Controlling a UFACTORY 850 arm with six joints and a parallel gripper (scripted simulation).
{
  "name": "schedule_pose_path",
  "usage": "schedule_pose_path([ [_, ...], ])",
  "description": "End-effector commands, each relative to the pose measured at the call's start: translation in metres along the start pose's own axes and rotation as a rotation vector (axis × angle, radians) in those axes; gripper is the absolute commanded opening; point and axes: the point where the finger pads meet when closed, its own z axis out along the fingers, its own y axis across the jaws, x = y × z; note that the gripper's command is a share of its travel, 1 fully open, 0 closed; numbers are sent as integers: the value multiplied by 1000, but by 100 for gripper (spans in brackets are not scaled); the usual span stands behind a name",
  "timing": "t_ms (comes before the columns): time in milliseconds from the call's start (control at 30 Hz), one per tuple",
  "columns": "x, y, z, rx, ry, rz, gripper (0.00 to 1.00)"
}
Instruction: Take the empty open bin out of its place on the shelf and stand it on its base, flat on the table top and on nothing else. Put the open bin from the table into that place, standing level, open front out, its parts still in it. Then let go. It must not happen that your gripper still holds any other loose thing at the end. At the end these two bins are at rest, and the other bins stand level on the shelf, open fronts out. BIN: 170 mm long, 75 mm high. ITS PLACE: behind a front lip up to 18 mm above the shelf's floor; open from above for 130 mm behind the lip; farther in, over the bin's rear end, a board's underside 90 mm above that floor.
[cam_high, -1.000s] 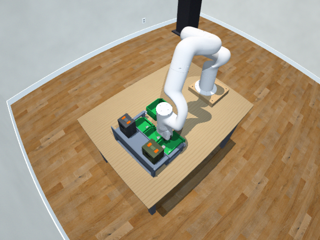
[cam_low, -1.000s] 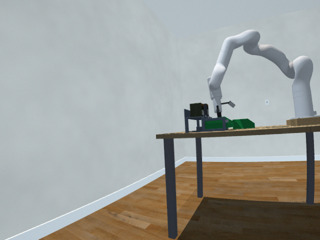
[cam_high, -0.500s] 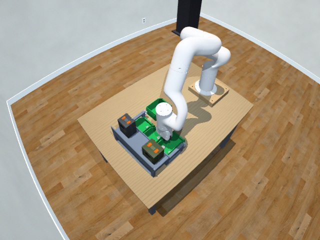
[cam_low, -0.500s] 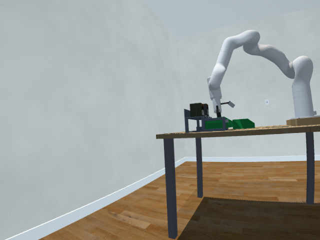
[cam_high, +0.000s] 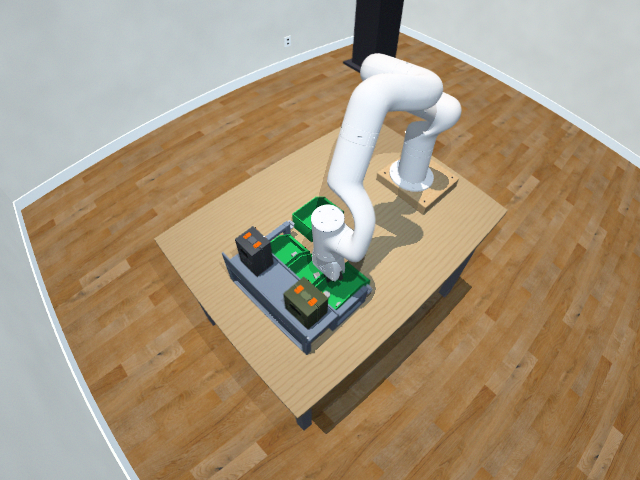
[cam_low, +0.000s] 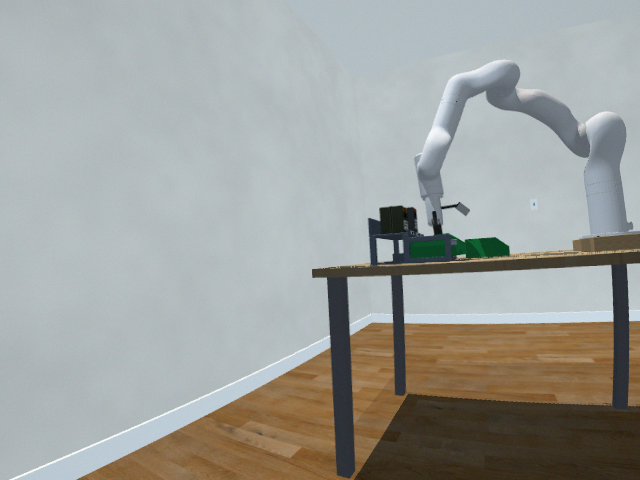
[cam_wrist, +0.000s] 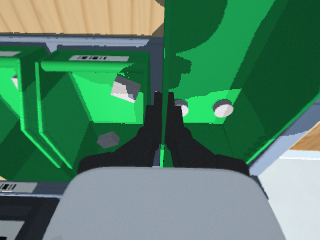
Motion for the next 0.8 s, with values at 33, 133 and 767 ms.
schedule_pose_path([
  [33,-1,0,0,0,-11,0,0],
  [133,-1,0,0,0,-18,0,0],
  [767,0,0,1,0,-32,0,10],
])
